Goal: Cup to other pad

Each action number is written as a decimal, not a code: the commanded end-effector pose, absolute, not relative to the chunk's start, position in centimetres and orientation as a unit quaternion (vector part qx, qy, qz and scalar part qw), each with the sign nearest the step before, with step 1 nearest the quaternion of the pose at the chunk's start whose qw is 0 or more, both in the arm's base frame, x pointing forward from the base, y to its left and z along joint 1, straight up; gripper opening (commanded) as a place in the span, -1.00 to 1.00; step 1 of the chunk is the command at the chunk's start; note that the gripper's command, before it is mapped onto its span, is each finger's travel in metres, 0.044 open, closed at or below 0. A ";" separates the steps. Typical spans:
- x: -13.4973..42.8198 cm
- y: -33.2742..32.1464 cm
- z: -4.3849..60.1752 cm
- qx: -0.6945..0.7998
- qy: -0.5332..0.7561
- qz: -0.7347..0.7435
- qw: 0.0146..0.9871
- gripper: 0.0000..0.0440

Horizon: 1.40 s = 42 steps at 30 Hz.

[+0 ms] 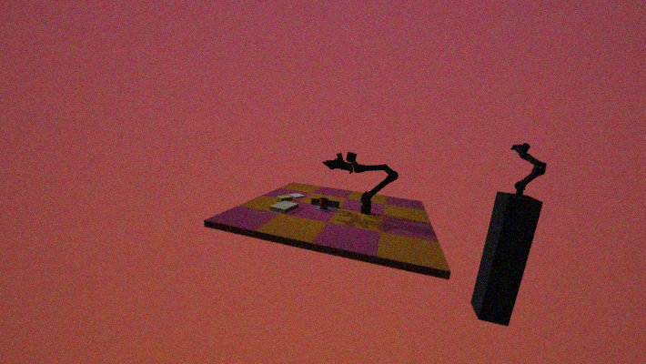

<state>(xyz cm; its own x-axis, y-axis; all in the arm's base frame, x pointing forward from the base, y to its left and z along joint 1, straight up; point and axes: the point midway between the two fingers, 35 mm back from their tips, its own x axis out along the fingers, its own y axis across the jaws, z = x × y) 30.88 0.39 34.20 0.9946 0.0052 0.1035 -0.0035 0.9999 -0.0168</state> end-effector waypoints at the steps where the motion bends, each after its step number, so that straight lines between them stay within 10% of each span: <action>1: 30.9 0.5 34.3 -0.008 -0.051 0.004 0.999 0.70; 14: 31.1 1.3 33.9 0.015 -0.003 0.020 1.000 -0.73; 42: 32.7 4.2 33.6 0.157 0.153 0.042 0.975 -0.44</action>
<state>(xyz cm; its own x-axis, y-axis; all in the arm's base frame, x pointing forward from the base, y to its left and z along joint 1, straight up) 32.44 3.87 33.71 0.9598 0.1197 -0.2538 -0.0421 0.9557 0.2913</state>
